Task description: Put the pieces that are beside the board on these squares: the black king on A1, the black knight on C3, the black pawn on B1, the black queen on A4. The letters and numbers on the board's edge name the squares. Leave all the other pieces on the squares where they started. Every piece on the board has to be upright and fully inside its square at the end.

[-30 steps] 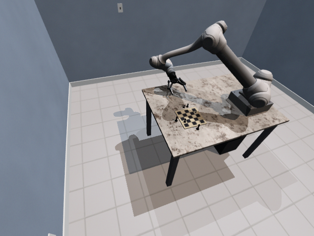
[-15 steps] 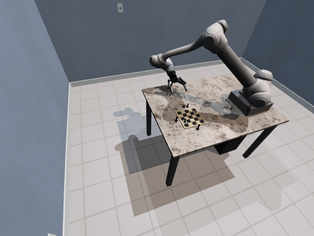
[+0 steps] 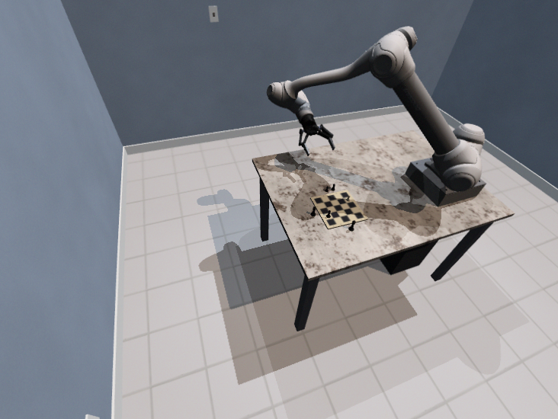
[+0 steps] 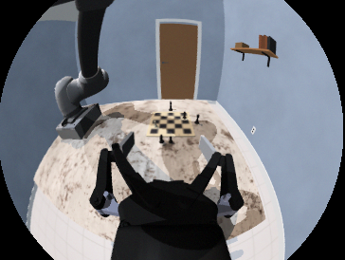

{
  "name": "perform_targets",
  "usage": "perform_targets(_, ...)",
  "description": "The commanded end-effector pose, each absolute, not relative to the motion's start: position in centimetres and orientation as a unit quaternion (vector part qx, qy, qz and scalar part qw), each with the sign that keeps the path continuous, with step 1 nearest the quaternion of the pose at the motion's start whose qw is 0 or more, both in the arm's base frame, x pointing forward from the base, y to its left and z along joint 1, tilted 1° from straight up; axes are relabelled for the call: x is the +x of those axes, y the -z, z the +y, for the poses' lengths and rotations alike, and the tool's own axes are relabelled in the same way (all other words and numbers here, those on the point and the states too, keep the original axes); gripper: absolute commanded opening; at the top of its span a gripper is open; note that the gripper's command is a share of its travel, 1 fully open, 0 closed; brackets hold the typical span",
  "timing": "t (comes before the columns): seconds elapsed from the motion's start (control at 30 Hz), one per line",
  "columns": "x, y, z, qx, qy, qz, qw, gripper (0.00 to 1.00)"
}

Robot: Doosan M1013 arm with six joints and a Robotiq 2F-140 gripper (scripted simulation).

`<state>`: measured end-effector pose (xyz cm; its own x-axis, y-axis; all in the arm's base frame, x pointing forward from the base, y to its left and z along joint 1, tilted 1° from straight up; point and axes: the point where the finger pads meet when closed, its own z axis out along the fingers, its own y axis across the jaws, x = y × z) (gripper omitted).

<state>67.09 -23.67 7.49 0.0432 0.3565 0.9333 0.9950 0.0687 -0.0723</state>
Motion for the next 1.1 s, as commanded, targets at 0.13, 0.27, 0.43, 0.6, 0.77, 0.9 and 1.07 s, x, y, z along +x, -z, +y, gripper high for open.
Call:
perform_targets(0.13,67.1,-7.7,-23.5,-0.575,0.365,-0.588,0.435,1.00)
perform_targets(0.27,67.4,-7.2,-20.8,-0.565,0.344,-0.620,0.422,1.00)
perform_targets(0.43,67.7,-6.0,-13.8,-0.523,0.285,-0.708,0.380,1.00)
perform_targets(0.6,67.6,-5.3,-9.3,-0.481,0.243,-0.768,0.345,1.00)
perform_targets(0.77,67.2,-4.7,-4.5,-0.420,0.198,-0.833,0.302,1.00)
perform_targets(0.9,66.7,-4.4,0.0,-0.343,0.151,-0.893,0.251,1.00)
perform_targets(1.07,66.4,-4.6,4.4,-0.253,0.108,-0.941,0.196,1.00)
